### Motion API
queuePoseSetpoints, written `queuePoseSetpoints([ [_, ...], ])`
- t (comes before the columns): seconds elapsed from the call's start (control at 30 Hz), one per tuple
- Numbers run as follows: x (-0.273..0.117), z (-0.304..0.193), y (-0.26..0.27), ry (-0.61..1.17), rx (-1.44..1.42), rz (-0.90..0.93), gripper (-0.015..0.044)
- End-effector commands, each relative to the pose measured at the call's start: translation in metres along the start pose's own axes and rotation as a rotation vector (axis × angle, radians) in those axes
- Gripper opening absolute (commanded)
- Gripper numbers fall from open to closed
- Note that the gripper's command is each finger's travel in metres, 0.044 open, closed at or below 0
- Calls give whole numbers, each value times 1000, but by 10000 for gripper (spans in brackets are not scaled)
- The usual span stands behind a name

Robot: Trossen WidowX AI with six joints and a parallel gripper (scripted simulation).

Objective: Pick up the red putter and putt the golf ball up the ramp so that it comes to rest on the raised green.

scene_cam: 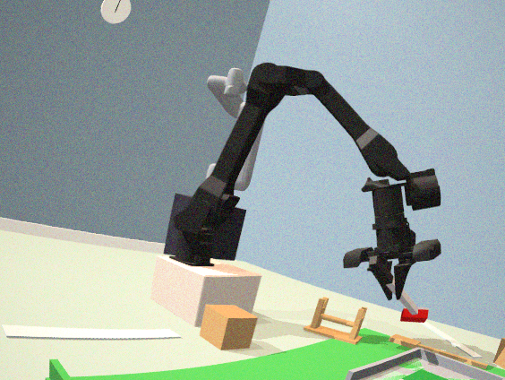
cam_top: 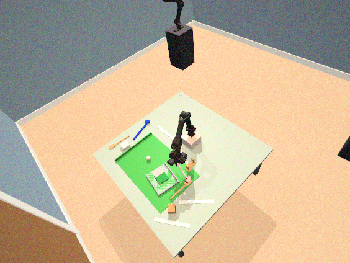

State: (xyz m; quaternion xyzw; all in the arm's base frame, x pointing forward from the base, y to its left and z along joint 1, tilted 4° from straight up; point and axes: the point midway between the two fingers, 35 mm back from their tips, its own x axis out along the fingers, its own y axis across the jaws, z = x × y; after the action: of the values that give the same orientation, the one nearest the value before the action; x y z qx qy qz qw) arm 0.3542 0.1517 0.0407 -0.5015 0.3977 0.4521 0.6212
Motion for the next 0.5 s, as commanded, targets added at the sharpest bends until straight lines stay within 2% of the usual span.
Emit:
queuePoseSetpoints([
  [0.0, -8, -29, -28, 88, 35, -74, 0],
  [0.47, -47, -164, -94, 524, 140, -224, 0],
])
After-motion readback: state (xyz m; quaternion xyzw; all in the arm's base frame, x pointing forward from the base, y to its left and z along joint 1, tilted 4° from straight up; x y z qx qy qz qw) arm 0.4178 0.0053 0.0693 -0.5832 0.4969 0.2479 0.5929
